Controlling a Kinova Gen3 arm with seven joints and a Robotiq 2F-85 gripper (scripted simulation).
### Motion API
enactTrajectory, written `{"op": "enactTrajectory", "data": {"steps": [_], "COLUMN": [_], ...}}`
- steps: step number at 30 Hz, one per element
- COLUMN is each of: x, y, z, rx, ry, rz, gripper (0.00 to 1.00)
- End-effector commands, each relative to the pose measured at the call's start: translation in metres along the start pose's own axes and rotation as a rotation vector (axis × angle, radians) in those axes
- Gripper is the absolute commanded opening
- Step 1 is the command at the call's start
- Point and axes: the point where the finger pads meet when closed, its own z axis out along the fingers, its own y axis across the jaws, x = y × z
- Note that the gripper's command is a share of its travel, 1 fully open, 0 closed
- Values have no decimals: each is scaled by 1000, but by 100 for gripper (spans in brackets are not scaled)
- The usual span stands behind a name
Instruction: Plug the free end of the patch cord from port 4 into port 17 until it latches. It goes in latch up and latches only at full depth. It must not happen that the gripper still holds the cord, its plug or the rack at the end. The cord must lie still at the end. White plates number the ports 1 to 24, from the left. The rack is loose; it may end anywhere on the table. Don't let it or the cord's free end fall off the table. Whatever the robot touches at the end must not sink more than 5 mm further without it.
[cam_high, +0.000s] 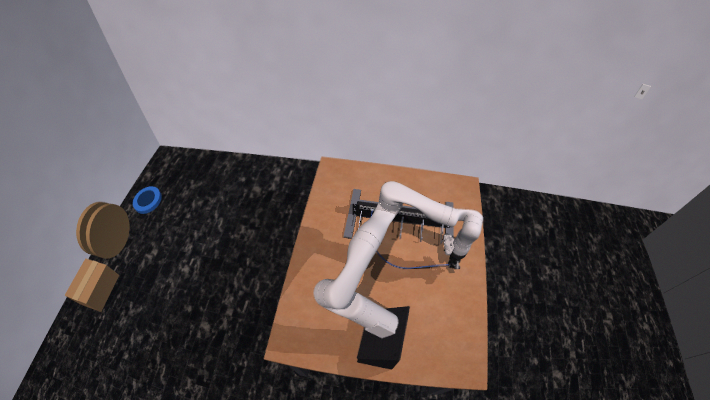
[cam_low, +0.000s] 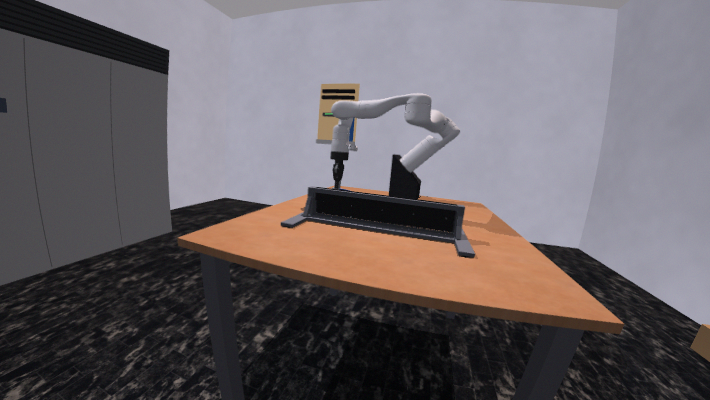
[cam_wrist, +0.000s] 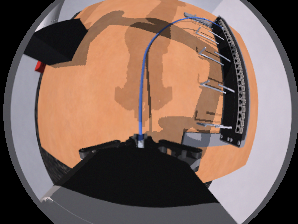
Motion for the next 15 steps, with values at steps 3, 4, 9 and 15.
{"op": "enactTrajectory", "data": {"steps": [3,4,9,15], "x": [1,1,1,1], "y": [-2,-2,-2,-2], "z": [-3,-3,-3,-3], "rx": [-2,-2,-2,-2], "ry": [3,3,3,3], "rz": [15,15,15,12], "gripper": [0,0,0,0]}}
